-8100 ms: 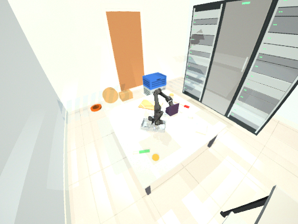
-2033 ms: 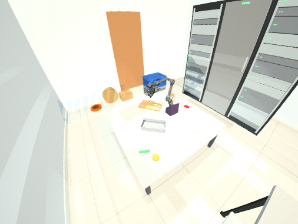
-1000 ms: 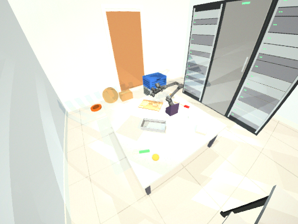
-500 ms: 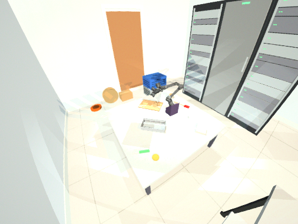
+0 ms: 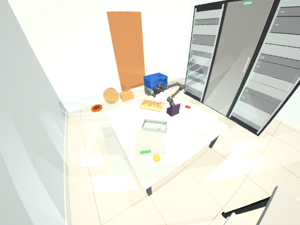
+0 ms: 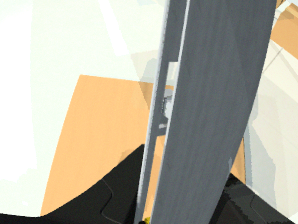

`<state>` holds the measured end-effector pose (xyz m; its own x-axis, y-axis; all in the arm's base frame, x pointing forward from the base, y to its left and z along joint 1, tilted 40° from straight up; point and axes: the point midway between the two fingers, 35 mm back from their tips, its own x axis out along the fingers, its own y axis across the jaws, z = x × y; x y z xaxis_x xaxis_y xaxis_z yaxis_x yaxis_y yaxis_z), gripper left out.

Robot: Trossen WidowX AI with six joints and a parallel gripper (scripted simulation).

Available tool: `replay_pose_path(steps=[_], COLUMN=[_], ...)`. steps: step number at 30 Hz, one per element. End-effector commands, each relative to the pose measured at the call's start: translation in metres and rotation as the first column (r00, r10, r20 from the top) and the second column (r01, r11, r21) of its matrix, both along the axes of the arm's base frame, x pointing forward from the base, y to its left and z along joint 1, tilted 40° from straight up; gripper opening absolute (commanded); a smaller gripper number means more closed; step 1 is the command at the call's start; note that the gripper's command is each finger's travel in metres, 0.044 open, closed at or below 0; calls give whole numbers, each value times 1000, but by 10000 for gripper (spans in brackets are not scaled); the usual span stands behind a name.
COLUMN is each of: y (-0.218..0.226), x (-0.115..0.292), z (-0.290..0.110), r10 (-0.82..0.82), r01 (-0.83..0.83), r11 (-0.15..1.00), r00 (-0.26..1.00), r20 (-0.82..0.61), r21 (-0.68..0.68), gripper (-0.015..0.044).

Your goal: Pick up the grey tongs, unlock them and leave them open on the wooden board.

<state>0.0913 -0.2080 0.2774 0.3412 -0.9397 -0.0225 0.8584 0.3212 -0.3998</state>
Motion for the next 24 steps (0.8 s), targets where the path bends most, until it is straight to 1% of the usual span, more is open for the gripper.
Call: replay_pose_path(steps=[1, 10, 24], y=[1, -1, -18], x=[0, 1, 5], z=[3, 2, -3], r10=[5, 1, -51], r01=[-5, -1, 60], r11=[1000, 1000, 974], r00=[1000, 1000, 998], r20=[1, -2, -47], r21=[-13, 9, 217], gripper=[-150, -150, -150])
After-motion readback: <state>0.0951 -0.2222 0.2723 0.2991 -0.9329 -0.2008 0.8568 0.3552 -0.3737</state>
